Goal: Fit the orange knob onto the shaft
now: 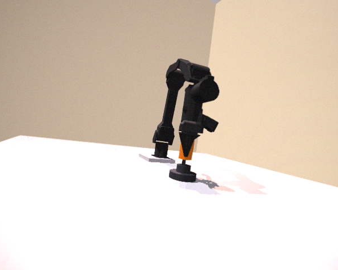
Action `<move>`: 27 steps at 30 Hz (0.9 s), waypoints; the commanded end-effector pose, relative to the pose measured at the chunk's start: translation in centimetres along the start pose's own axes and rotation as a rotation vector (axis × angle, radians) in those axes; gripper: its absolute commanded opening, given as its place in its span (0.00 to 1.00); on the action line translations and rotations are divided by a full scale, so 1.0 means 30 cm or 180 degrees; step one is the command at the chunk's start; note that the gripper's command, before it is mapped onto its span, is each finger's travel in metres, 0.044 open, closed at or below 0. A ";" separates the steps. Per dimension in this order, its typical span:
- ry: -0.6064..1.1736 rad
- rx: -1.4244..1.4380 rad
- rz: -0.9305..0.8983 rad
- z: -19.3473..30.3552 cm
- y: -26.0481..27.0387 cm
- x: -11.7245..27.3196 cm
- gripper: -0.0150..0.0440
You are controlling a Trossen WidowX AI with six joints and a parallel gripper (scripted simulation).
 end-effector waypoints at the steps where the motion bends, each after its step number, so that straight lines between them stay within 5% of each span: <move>1: 0.0006 0.0016 0.0011 0.000 -0.003 -0.002 0.25; 27: 0.0008 0.0682 0.0010 0.000 -0.003 0.000 0.25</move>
Point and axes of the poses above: the point midway between the two fingers, 35 mm back from their tips, its own x axis back along the fingers, its own y axis across the jaws, z = x × y, the point moved 5 cm from there along x, back along the fingers, and after that the axes turned 15 degrees about x, right-handed, at the moved point
